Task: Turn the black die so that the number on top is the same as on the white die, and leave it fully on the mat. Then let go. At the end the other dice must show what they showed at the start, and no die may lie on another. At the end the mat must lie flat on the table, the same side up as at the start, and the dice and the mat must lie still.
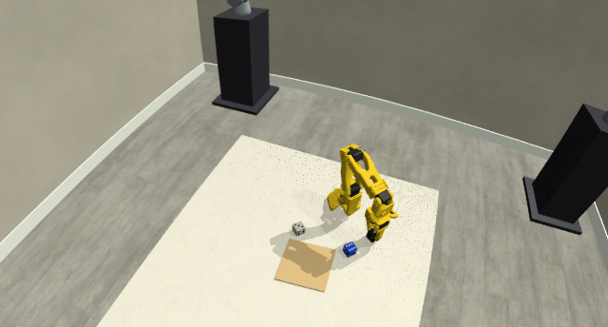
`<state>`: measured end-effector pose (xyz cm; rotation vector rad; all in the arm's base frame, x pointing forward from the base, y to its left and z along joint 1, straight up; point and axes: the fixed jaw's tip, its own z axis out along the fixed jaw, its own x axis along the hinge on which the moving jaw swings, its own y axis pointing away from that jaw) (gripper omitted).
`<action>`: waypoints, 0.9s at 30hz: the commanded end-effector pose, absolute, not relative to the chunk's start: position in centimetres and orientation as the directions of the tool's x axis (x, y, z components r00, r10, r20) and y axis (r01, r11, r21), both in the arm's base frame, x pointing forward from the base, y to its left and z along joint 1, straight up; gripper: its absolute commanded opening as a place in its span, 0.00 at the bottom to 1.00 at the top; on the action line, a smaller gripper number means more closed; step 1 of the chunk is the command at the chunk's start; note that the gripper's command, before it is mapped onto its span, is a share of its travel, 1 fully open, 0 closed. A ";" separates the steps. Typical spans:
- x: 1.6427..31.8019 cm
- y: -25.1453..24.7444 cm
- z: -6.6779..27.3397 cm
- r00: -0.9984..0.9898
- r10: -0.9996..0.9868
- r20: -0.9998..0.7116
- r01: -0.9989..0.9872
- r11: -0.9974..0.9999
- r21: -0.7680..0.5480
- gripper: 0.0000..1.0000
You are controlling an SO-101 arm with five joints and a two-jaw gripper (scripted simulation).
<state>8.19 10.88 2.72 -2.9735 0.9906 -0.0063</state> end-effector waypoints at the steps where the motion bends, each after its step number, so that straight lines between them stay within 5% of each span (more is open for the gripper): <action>1: 8.7 11.7 3.3 0.800 -0.600 -0.001 -0.598 -0.798 -0.072 0.00; 27: 8.7 11.8 2.4 0.800 -0.600 -0.001 -0.598 -0.798 -0.072 0.00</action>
